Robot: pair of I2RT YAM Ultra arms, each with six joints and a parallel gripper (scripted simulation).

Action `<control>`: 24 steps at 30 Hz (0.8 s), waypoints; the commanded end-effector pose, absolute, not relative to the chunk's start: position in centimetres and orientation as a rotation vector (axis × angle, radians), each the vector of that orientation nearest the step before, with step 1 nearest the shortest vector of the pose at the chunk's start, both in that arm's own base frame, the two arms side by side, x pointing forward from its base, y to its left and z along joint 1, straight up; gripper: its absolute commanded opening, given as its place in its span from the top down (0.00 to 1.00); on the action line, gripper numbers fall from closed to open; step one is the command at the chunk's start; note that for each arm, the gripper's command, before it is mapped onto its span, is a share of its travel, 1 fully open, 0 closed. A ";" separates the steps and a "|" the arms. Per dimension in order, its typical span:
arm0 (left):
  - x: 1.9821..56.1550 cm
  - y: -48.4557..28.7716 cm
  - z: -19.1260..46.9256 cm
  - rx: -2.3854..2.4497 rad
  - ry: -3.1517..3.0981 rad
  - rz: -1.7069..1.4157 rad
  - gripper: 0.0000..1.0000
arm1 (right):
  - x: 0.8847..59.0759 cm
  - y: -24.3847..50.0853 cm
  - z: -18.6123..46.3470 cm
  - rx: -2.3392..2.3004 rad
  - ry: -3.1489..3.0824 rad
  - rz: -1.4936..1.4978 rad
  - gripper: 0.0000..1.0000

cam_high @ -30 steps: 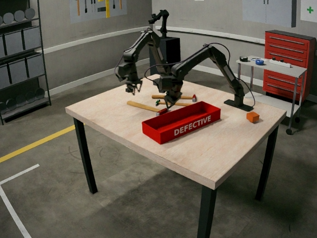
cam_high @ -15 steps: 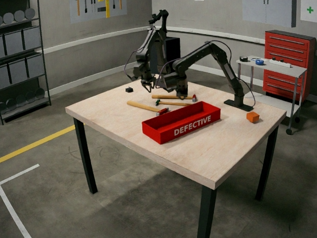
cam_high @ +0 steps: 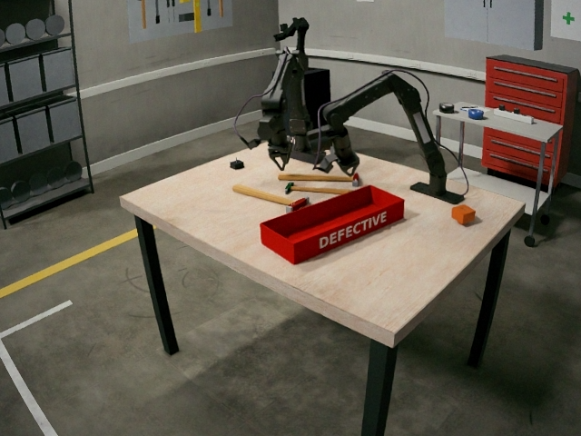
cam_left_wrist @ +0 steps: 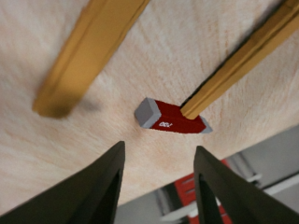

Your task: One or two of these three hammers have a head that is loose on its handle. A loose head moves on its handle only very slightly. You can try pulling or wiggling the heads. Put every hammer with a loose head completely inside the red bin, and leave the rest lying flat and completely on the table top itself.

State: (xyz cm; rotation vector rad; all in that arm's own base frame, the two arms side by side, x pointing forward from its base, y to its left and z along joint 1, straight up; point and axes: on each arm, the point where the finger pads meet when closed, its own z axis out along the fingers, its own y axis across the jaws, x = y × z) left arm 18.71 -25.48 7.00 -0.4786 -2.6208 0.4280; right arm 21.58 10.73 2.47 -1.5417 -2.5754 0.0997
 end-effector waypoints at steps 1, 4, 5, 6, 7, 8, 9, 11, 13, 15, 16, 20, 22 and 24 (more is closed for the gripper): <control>18.3 -25.9 7.6 -0.226 -2.735 0.334 0.58 | 22.3 10.9 2.6 -1.522 -2.678 0.033 0.48; 17.8 -26.0 7.4 -0.099 -2.768 0.285 0.58 | 22.2 10.9 2.4 -1.512 -2.709 0.019 0.48; 17.7 -26.0 7.3 -0.057 -2.778 0.270 0.58 | 22.2 10.9 2.3 -1.510 -2.718 0.014 0.48; 17.7 -26.0 7.3 -0.057 -2.778 0.270 0.58 | 22.2 10.9 2.3 -1.510 -2.718 0.014 0.48; 17.7 -26.0 7.3 -0.057 -2.778 0.270 0.58 | 22.2 10.9 2.3 -1.510 -2.718 0.014 0.48; 17.6 -26.1 7.2 0.004 -2.791 0.252 0.58 | 22.3 11.0 2.2 -1.508 -2.729 0.007 0.48; 17.5 -26.1 7.1 0.066 -2.804 0.234 0.58 | 22.3 11.0 2.2 -1.505 -2.741 0.000 0.48; 17.2 -26.2 6.9 0.179 -2.826 0.203 0.58 | 22.3 11.0 2.0 -1.499 -2.760 -0.010 0.48; 16.9 -26.3 6.7 0.308 -2.850 0.168 0.58 | 22.2 11.0 1.9 -1.493 -2.777 -0.019 0.48; 16.7 -26.2 6.5 0.416 -2.867 0.141 0.58 | 22.2 11.0 1.8 -1.489 -2.788 -0.024 0.48; 16.6 -26.1 6.5 0.463 -2.875 0.129 0.58 | 22.1 11.0 1.8 -1.487 -2.791 -0.025 0.48; 16.4 -25.9 6.2 0.658 -2.902 0.091 0.58 | 21.7 10.8 1.7 -1.482 -2.786 -0.007 0.48; 16.4 -25.8 6.1 0.764 -2.913 0.079 0.58 | 21.6 10.8 1.7 -1.483 -2.785 -0.006 0.48; 16.4 -25.8 6.1 0.764 -2.913 0.079 0.58 | 21.6 10.8 1.7 -1.483 -2.785 -0.006 0.48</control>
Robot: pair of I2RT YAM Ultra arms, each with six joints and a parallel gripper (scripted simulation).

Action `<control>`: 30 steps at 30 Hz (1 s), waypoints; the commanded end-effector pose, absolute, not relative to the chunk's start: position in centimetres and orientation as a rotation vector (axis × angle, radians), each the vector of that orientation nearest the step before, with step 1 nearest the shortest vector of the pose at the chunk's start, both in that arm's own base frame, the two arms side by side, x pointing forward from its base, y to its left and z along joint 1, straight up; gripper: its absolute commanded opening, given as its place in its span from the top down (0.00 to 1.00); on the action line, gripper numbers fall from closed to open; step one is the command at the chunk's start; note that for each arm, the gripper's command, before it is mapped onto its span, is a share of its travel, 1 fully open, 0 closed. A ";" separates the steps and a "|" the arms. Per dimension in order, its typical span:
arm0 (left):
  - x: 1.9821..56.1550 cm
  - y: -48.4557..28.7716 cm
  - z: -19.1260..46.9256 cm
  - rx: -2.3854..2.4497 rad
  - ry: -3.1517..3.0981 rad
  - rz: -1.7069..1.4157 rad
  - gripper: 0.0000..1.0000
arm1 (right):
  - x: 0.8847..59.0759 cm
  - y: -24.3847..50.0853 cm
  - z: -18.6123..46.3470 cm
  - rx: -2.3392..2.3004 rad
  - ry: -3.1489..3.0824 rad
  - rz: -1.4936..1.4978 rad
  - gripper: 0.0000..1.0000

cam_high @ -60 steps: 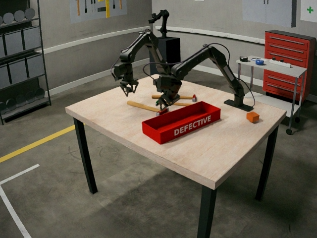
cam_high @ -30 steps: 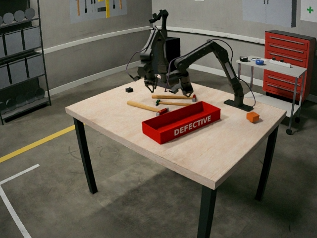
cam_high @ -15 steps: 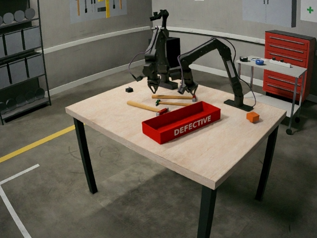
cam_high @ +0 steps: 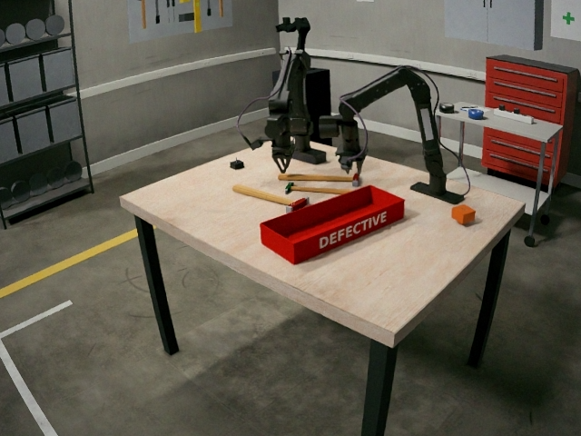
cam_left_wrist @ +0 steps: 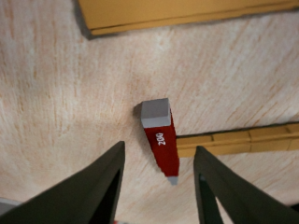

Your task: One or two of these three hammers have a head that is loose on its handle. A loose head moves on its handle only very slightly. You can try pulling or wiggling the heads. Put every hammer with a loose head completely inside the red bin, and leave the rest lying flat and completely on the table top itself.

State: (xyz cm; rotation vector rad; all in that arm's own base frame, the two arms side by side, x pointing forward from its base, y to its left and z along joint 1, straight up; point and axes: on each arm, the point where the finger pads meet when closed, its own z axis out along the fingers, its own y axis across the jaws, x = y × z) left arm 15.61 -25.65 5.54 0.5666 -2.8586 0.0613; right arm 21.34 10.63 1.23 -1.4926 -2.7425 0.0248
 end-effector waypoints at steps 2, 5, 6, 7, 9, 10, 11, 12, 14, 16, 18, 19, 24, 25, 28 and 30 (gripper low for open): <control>16.4 -25.7 6.0 0.883 -2.919 0.074 0.58 | 21.6 10.8 1.7 -1.483 -2.785 -0.006 0.48; 16.2 -25.7 5.7 0.985 -2.941 0.068 0.58 | 21.6 10.8 1.7 -1.483 -2.785 -0.006 0.48; 15.8 -25.8 5.2 0.980 -2.956 0.045 0.58 | 21.6 10.8 1.7 -1.483 -2.785 -0.006 0.48; 15.6 -25.9 5.0 0.982 -2.970 0.037 0.58 | 21.6 10.8 1.7 -1.483 -2.785 -0.006 0.48; 15.1 -26.1 4.6 0.994 -2.984 0.025 0.58 | 21.6 10.8 1.7 -1.483 -2.785 -0.006 0.48; 15.0 -26.1 4.5 1.001 -2.988 0.022 0.58 | 21.6 10.8 1.7 -1.483 -2.785 -0.006 0.48; 14.8 -26.1 4.5 1.008 -2.990 0.020 0.58 | 21.6 10.8 1.7 -1.483 -2.785 -0.006 0.48; 14.7 -26.2 4.7 1.013 -2.993 0.034 0.58 | 21.6 10.8 1.7 -1.483 -2.785 -0.006 0.48; 14.5 -26.2 4.7 0.991 -2.990 0.034 0.58 | 21.6 10.8 1.7 -1.483 -2.785 -0.006 0.48; 14.2 -25.9 4.7 0.980 -2.988 0.011 0.58 | 21.9 10.9 1.7 -1.494 -2.772 -0.016 0.48; 14.2 -26.0 4.8 0.974 -2.989 0.016 0.58 | 21.9 10.9 1.7 -1.494 -2.772 -0.016 0.48; 14.2 -26.0 4.8 0.974 -2.989 0.016 0.58 | 21.9 10.9 1.7 -1.494 -2.772 -0.016 0.48; 14.3 -26.1 4.3 0.985 -2.985 0.016 0.58 | 21.7 11.1 0.7 -1.483 -2.773 -0.006 0.48; 14.5 -26.1 4.1 0.995 -2.982 0.016 0.58 | 21.8 11.1 0.5 -1.484 -2.772 -0.006 0.48; 14.6 -26.1 3.7 0.984 -2.986 0.016 0.58 | 21.8 11.2 0.0 -1.488 -2.770 -0.006 0.48; 14.6 -26.1 3.4 0.985 -2.985 0.016 0.58 | 21.8 11.2 -0.3 -1.488 -2.770 -0.006 0.48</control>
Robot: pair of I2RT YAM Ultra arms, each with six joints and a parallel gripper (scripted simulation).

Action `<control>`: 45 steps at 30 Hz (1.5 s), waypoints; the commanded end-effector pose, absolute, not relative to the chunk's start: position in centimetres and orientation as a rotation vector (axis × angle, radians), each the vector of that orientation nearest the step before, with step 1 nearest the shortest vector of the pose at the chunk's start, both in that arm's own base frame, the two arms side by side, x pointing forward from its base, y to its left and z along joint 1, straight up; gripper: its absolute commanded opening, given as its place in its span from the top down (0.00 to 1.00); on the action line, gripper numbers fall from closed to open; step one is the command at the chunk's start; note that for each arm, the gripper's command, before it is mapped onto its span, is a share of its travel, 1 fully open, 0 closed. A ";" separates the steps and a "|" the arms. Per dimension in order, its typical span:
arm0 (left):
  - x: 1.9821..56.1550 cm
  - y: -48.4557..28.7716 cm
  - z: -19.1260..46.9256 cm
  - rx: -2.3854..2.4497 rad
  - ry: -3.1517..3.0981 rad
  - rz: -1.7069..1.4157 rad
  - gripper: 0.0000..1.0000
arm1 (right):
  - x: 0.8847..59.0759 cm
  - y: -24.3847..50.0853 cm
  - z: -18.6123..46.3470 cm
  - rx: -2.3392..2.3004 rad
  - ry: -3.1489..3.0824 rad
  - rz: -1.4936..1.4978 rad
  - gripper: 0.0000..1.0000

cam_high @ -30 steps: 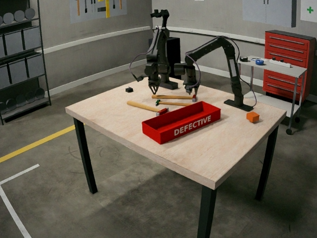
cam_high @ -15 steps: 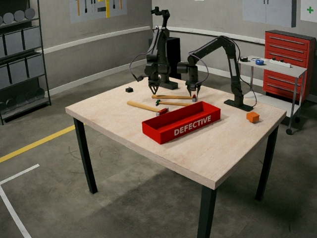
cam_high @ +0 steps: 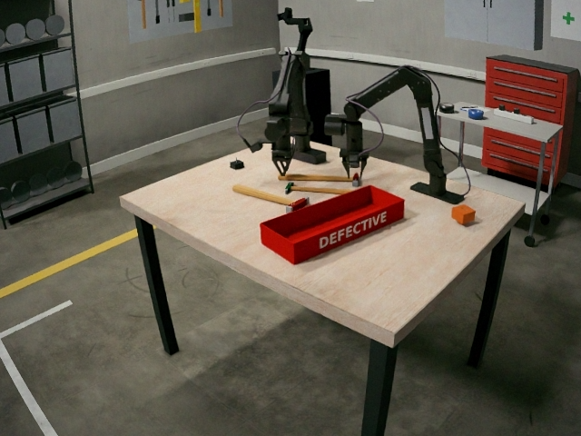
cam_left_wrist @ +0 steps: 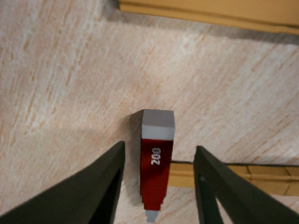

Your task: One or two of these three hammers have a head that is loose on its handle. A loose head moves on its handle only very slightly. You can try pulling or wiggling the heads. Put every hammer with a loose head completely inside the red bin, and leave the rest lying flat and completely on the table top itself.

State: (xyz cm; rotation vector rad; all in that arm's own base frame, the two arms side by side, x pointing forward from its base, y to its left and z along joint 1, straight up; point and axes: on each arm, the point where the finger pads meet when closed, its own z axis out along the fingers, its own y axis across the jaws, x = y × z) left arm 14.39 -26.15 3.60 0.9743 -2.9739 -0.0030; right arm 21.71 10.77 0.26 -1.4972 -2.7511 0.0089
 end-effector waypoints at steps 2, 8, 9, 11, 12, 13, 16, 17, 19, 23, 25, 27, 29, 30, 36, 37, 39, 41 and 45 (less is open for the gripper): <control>14.7 -26.0 2.9 0.987 -2.984 0.007 0.58 | 21.8 11.2 -0.6 -1.488 -2.770 -0.006 0.48; 14.7 -26.0 2.3 0.987 -2.983 0.002 0.58 | 21.8 11.2 -1.2 -1.488 -2.770 -0.006 0.48; 14.7 -26.0 2.1 0.987 -2.983 0.002 0.58 | 21.8 11.2 -1.3 -1.488 -2.770 -0.006 0.48; 14.6 -26.0 1.8 0.987 -2.983 0.002 0.58 | 21.8 11.2 -1.3 -1.488 -2.770 -0.006 0.54; 14.6 -26.0 1.8 0.987 -2.983 0.002 0.58 | 21.9 11.2 -1.1 -1.491 -2.775 -0.018 0.54; 14.6 -26.0 1.8 0.987 -2.983 0.002 0.58 | 21.9 11.2 -1.1 -1.491 -2.775 -0.018 0.54; 14.7 -26.1 1.9 0.987 -2.983 0.005 0.58 | 22.1 11.3 -1.0 -1.492 -2.777 -0.023 0.58; 14.6 -25.9 1.9 0.986 -2.982 -0.007 0.58 | 22.1 11.3 -1.0 -1.492 -2.777 -0.023 0.62; 14.6 -25.8 1.9 0.986 -2.981 -0.013 0.58 | 21.9 11.2 -1.0 -1.490 -2.774 -0.015 0.62; 14.6 -25.8 1.9 0.986 -2.981 -0.013 0.58 | 21.9 11.2 -1.0 -1.490 -2.773 -0.015 0.65; 14.6 -25.8 1.9 0.986 -2.981 -0.013 0.58 | 22.1 11.1 -0.9 -1.494 -2.772 -0.016 0.68; 14.6 -25.8 1.9 0.986 -2.981 -0.013 0.58 | 22.0 11.0 -0.9 -1.491 -2.777 -0.023 0.71; 14.6 -25.8 1.9 0.986 -2.981 -0.013 0.58 | 22.0 11.0 -0.9 -1.495 -2.775 -0.023 0.73; 14.6 -25.8 1.9 0.986 -2.981 -0.013 0.58 | 22.0 11.0 -0.9 -1.495 -2.775 -0.023 0.75; 14.7 -26.2 2.3 0.984 -2.985 0.013 0.66 | 22.1 11.0 -0.9 -1.494 -2.772 -0.016 0.77; 14.7 -26.2 2.3 0.984 -2.985 0.013 0.66 | 22.1 11.0 -0.9 -1.494 -2.772 -0.016 0.77; 14.7 -26.2 2.3 0.984 -2.985 0.013 0.66 | 22.1 11.0 -0.9 -1.494 -2.772 -0.016 0.77; 14.7 -26.2 2.3 0.984 -2.985 0.013 0.70 | 22.1 11.0 -0.9 -1.494 -2.772 -0.016 0.77; 14.7 -26.2 2.3 0.984 -2.985 0.013 0.75 | 22.1 11.0 -0.9 -1.494 -2.772 -0.016 0.77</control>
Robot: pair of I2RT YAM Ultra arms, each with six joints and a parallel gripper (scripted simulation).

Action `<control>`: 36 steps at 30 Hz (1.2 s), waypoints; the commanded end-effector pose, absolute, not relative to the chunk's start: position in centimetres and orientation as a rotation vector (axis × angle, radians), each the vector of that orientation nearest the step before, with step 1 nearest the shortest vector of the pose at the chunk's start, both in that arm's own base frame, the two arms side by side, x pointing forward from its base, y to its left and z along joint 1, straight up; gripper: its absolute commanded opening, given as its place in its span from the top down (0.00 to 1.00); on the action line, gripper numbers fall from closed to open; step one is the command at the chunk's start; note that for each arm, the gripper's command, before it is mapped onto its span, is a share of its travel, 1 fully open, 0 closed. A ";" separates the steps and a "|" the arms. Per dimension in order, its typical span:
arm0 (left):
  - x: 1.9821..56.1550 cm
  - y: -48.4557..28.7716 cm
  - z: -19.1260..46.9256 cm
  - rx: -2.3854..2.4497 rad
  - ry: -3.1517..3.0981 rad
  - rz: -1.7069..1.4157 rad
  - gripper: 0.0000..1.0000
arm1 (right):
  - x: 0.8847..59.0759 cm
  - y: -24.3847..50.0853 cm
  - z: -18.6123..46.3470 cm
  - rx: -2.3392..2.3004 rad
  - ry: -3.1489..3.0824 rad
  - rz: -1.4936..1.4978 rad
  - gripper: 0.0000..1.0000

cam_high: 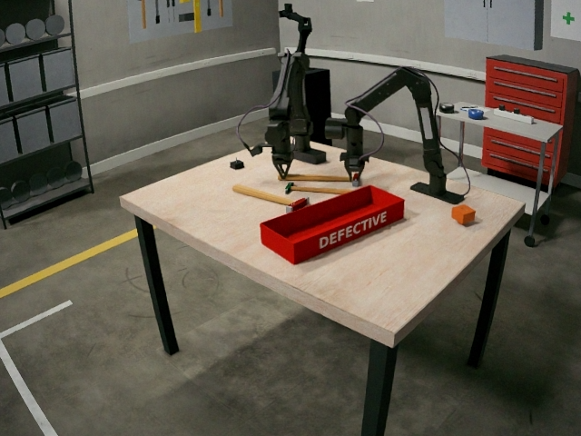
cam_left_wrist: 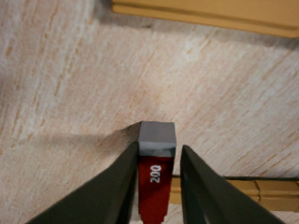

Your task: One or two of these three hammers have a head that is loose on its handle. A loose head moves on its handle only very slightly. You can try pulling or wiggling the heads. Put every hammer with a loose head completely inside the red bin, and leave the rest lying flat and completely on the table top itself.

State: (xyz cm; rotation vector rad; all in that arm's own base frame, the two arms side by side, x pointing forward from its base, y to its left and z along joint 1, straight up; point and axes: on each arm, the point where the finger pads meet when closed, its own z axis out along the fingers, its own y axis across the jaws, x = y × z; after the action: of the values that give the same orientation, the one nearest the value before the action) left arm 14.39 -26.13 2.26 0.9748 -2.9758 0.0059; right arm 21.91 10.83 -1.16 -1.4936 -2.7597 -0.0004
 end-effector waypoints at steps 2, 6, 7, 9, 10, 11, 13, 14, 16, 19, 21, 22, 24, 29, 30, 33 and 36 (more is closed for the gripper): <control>14.7 -26.2 2.3 0.984 -2.985 0.013 0.76 | 22.1 11.0 -0.9 -1.494 -2.772 -0.016 0.77; 14.4 -26.2 2.1 0.987 -2.982 -0.001 0.82 | 22.1 11.0 -0.9 -1.494 -2.772 -0.016 0.77; 14.4 -26.2 2.1 0.981 -2.984 -0.001 0.83 | 22.1 11.0 -0.9 -1.494 -2.772 -0.016 0.77; 14.4 -26.2 2.1 0.980 -2.985 -0.001 0.85 | 22.1 11.0 -0.9 -1.494 -2.772 -0.016 0.77; 14.4 -26.2 2.1 0.980 -2.985 -0.001 0.85 | 22.1 11.0 -0.9 -1.494 -2.772 -0.016 0.77; 14.4 -26.2 2.1 0.979 -2.985 -0.001 0.86 | 22.1 11.0 -0.9 -1.494 -2.772 -0.016 0.77; 14.4 -26.2 2.1 0.979 -2.985 -0.001 0.99 | 22.1 11.0 -0.9 -1.494 -2.772 -0.016 0.77; 14.4 -26.2 2.1 0.979 -2.985 -0.001 1.00 | 22.1 11.0 -0.9 -1.494 -2.772 -0.016 0.77; 14.4 -26.2 2.1 0.979 -2.985 -0.001 1.00 | 22.1 11.0 -0.9 -1.494 -2.772 -0.016 0.77; 14.6 -26.3 2.3 0.984 -2.985 0.013 0.87 | 22.1 11.0 -0.9 -1.494 -2.772 -0.016 0.77; 14.6 -26.3 2.3 0.984 -2.985 0.013 0.87 | 22.1 10.9 -0.9 -1.505 -2.786 -0.016 0.77; 14.5 -26.1 2.1 0.983 -2.995 0.012 0.87 | 22.2 10.9 -0.9 -1.507 -2.789 -0.016 0.77; 14.0 -25.3 2.0 0.978 -2.988 -0.042 0.87 | 22.4 10.6 -0.9 -1.523 -2.791 -0.011 0.77; 13.6 -24.9 2.0 0.973 -2.975 -0.073 0.87 | 22.5 10.5 -0.9 -1.528 -2.795 -0.008 0.77; 13.4 -24.7 2.0 0.972 -2.972 -0.086 0.87 | 22.6 10.4 -0.9 -1.532 -2.799 -0.004 0.77; 13.0 -24.1 1.9 0.969 -2.963 -0.128 0.87 | 22.7 10.3 -0.9 -1.536 -2.804 0.000 0.77; 12.6 -23.5 1.9 0.965 -2.950 -0.166 0.87 | 22.9 10.0 -0.9 -1.551 -2.809 0.008 0.77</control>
State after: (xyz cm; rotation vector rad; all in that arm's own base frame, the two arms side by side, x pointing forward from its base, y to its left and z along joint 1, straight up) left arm 14.43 -25.98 2.22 0.9855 -2.9770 -0.0019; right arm 21.98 10.82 -1.15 -1.4947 -2.7639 -0.0003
